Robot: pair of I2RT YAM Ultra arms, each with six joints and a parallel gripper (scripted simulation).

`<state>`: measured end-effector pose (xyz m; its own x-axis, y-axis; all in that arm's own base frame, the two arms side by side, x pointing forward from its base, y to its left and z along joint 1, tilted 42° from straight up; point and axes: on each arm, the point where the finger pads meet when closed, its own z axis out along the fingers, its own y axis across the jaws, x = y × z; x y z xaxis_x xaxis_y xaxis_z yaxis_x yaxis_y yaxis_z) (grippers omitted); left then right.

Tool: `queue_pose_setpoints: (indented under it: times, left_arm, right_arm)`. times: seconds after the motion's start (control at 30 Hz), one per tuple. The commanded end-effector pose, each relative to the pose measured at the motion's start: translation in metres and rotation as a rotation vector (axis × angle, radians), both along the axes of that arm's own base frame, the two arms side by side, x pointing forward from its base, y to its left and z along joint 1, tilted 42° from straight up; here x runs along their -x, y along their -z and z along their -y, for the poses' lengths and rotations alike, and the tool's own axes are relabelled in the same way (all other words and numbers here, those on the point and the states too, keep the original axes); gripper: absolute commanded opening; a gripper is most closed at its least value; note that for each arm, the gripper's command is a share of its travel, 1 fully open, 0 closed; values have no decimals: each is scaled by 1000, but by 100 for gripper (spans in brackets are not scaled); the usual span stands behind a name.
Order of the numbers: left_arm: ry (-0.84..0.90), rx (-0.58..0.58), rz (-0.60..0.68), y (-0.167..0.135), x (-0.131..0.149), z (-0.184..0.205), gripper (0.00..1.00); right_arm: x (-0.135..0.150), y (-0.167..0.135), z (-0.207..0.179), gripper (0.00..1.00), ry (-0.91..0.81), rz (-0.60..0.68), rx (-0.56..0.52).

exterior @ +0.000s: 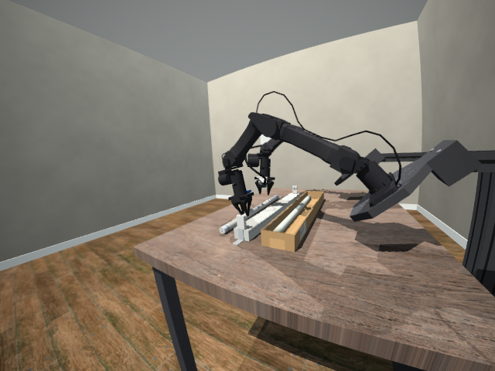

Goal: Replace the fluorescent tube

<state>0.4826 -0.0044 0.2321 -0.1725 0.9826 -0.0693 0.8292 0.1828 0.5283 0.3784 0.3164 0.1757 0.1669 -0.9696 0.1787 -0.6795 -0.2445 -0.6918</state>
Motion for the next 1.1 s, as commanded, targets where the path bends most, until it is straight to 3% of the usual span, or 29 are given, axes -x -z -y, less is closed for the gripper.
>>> queue_pose_setpoints:
  times: [0.0,0.17,0.2,0.33,0.43,0.53,0.6,0.73,0.93,1.07]
  left_arm:
    - [16,8,71,-32,1,2,11]
    - [16,8,71,-32,1,2,11]
    - [16,8,71,-32,1,2,11]
    - [16,8,71,-32,1,2,11]
    - [16,8,71,-32,1,2,11]
    - [16,8,71,-32,1,2,11]
    - [16,8,71,-32,1,2,11]
    - [16,8,71,-32,1,2,11]
    - [16,8,71,-32,1,2,11]
    - [16,8,71,-32,1,2,11]
  right_arm:
    - [10,-7,-14,49,-11,-52,-18]
    - [16,5,-1,49,68,-207,27]
    - [16,-6,-9,49,30,-150,8]
    - [10,-4,-16,49,27,-135,-4]
    - [6,7,-1,49,87,-212,24]
    - [22,10,-1,49,111,-299,54]
    - [13,5,-15,49,75,-236,23]
    - [21,10,-9,49,105,-300,48]
    - [13,-16,-14,49,75,-229,-7]
    - [10,-17,-12,49,81,-225,-8]
